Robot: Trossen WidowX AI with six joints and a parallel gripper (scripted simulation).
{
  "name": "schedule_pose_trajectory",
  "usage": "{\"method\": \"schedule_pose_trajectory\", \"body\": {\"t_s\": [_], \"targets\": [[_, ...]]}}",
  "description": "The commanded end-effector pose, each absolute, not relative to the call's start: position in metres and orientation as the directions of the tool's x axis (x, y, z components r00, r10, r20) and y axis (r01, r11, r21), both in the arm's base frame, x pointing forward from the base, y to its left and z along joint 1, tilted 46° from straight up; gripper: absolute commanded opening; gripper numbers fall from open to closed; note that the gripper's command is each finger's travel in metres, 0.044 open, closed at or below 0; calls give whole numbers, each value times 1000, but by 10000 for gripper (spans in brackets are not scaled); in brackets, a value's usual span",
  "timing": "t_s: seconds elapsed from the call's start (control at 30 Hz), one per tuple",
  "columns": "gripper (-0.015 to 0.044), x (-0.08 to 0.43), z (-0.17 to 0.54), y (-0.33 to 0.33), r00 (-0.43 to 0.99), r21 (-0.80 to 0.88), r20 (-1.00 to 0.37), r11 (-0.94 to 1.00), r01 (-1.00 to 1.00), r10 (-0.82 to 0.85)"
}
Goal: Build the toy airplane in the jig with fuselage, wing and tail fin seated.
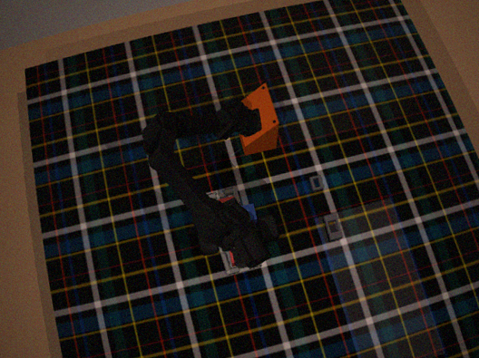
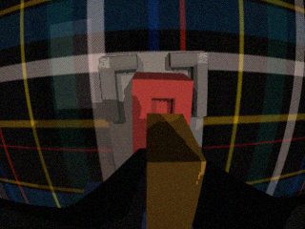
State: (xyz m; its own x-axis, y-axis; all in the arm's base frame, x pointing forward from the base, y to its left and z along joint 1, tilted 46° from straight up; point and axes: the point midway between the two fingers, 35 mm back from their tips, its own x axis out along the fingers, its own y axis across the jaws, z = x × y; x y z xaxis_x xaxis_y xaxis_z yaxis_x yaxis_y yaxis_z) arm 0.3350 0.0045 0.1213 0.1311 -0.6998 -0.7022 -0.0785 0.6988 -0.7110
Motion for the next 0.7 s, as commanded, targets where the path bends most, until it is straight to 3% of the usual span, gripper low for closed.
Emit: {"method": "schedule_pose_trajectory", "body": {"t_s": [0.0,0.67], "targets": [[67,336,124,4,137,-714,-699,696,-78,-702],[67,337,126,3,137,-714,-699,696,-78,-702]]}}
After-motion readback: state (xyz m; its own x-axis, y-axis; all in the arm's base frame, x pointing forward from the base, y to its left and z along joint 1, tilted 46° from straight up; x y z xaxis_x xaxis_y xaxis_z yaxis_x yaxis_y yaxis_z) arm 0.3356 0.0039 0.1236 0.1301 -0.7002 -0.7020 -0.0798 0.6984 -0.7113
